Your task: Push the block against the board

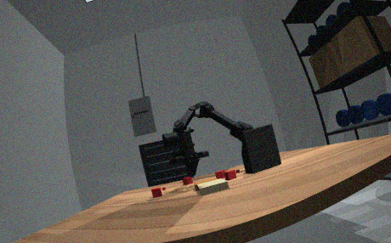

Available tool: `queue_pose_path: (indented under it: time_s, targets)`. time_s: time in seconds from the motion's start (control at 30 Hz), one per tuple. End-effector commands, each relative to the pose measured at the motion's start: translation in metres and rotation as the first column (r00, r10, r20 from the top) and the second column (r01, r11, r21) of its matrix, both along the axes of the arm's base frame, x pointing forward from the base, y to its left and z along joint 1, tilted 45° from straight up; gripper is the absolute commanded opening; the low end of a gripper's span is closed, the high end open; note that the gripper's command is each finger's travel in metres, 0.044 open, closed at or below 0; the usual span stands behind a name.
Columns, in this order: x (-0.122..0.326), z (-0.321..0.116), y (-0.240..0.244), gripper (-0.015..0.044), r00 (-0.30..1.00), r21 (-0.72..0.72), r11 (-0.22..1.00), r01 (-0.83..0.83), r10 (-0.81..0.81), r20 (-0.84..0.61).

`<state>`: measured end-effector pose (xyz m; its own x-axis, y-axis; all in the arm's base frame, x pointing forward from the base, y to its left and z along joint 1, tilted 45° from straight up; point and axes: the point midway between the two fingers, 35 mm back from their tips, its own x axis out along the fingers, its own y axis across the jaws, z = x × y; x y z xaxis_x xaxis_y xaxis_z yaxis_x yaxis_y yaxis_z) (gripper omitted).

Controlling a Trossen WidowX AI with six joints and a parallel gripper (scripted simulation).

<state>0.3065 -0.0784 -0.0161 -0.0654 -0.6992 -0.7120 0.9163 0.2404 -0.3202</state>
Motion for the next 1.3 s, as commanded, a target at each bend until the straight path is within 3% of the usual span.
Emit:
queue_pose_path:
  time_s: [0.0, 0.3, 0.67, 0.9, 1.03, 1.27]
  targets:
    - [0.010, -0.008, 0.007, 0.0000, 0.990, 0.017, 0.995, -0.096, 0.098, -0.097]
    - [0.028, -0.025, 0.023, 0.0000, 0.908, 0.079, 0.953, -0.293, 0.303, -0.289]
    - [0.048, -0.046, 0.044, 0.0000, 0.709, 0.196, 0.850, -0.489, 0.518, -0.478]
    - [0.049, -0.050, 0.043, 0.0000, 0.695, 0.204, 0.843, -0.498, 0.528, -0.487]
    - [0.046, -0.085, 0.008, 0.0000, 0.695, 0.201, 0.843, -0.498, 0.527, -0.489]
    - [0.045, -0.087, 0.006, 0.0000, 0.695, 0.201, 0.843, -0.498, 0.527, -0.490]
